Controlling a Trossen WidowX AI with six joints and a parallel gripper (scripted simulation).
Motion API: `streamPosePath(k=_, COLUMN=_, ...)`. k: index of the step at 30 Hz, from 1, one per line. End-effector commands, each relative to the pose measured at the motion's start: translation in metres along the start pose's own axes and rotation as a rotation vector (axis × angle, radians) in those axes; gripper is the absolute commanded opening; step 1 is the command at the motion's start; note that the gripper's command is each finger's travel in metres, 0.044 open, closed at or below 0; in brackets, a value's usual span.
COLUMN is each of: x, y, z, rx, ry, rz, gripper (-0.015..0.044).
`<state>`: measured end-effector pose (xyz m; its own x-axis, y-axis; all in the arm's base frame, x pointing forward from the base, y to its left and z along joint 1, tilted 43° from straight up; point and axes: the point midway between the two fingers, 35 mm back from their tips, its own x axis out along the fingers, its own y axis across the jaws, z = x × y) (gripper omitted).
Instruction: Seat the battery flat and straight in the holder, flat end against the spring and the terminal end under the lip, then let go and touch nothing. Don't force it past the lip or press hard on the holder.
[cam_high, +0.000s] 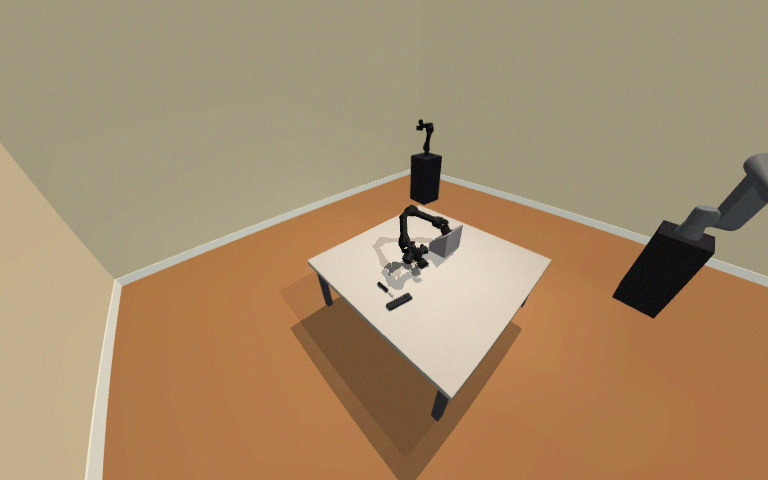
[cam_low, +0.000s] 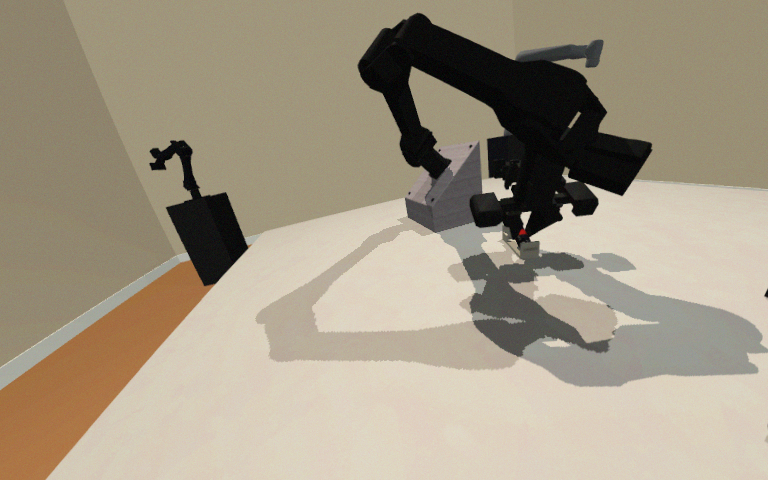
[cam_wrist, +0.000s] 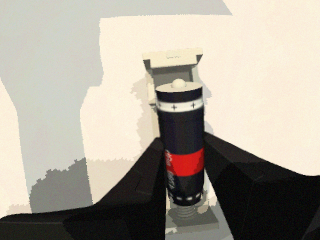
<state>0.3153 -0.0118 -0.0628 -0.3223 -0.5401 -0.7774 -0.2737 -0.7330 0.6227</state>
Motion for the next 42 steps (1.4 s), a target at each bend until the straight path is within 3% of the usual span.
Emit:
streamPosePath(k=1, x=-0.0008, y=-0.0028, z=-0.0063, rx=0.004, ry=0.051, rz=-0.012, gripper=0.0071)
streamPosePath(k=42, x=0.0064, y=-0.0027, z=0.0001, rx=0.002, ry=0.261, rz=-0.008, gripper=0.0071)
